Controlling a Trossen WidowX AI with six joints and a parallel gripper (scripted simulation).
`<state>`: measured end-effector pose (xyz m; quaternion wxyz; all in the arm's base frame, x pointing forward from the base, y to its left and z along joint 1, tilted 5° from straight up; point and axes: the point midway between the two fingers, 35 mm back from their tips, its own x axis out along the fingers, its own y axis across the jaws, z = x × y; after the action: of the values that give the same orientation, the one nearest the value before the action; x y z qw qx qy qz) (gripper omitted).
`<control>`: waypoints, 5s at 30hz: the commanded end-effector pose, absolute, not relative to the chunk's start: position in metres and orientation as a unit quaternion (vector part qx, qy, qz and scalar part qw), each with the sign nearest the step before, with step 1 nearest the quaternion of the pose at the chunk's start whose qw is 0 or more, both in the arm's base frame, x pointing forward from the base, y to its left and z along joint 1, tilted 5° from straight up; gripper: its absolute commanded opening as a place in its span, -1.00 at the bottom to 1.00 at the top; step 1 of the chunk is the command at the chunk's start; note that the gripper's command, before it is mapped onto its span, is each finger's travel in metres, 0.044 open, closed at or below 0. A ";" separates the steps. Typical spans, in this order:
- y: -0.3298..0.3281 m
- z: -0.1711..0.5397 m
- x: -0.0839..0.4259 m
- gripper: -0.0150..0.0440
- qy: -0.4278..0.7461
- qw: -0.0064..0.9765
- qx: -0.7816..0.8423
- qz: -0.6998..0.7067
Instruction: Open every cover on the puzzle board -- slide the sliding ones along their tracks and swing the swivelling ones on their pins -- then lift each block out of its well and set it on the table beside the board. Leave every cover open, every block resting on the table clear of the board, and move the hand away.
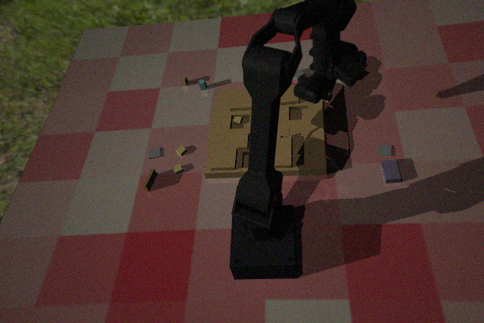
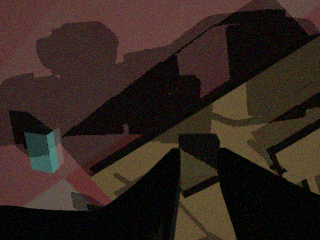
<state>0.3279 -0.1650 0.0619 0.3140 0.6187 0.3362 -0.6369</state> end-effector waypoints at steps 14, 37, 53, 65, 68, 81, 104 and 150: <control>-0.216 0.062 0.279 -0.22 0.336 0.316 0.614 -0.641; -0.232 0.040 0.264 -0.22 0.336 0.316 0.613 -0.642; -0.232 0.014 0.264 -0.22 0.336 0.316 0.613 -0.642; -0.232 -0.006 0.262 -0.22 0.336 0.316 0.613 -0.642; -0.232 -0.011 0.262 -0.22 0.336 0.316 0.613 -0.642; -0.230 -0.032 0.259 -0.22 0.336 0.316 0.613 -0.642; -0.229 -0.042 0.259 0.76 0.334 0.315 0.616 -0.641; -0.161 0.035 0.314 -0.49 0.467 0.443 0.531 -0.551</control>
<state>0.3029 -0.1779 0.0340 0.4197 0.5474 0.4434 -0.5724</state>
